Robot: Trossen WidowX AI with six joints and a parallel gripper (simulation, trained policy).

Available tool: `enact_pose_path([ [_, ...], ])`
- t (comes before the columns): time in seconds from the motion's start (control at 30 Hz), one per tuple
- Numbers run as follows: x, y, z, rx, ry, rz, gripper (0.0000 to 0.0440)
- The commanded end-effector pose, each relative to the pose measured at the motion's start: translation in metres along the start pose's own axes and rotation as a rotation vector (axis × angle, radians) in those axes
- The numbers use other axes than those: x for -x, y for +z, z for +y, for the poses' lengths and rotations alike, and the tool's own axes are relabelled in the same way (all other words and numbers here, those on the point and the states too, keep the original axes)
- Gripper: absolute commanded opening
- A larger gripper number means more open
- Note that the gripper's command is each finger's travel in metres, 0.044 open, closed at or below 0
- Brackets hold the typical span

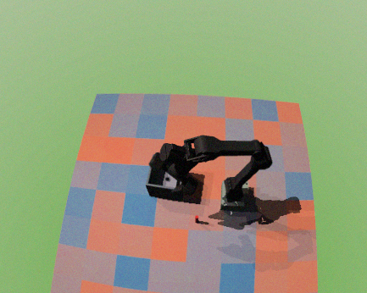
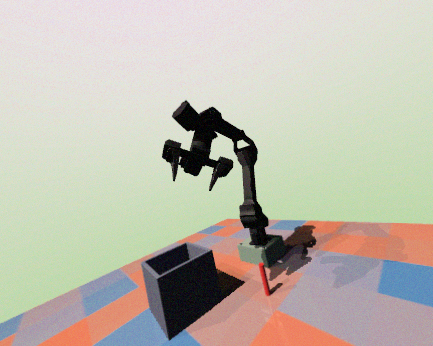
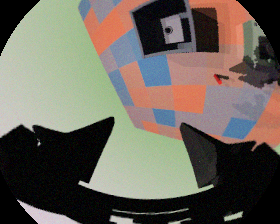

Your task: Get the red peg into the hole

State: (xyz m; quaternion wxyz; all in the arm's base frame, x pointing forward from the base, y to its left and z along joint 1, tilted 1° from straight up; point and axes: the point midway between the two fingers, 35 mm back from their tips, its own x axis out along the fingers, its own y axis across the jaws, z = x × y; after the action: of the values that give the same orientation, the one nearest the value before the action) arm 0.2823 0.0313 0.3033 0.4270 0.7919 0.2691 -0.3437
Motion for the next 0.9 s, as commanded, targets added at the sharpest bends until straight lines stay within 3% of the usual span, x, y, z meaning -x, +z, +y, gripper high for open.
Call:
enact_pose_path([
  [0.0,-0.016,-0.005,-0.023,0.025,-0.090,-0.001,0.0440],
  [0.87,-0.076,0.007,-0.155,0.360,-0.566,-0.119,0.0440],
])
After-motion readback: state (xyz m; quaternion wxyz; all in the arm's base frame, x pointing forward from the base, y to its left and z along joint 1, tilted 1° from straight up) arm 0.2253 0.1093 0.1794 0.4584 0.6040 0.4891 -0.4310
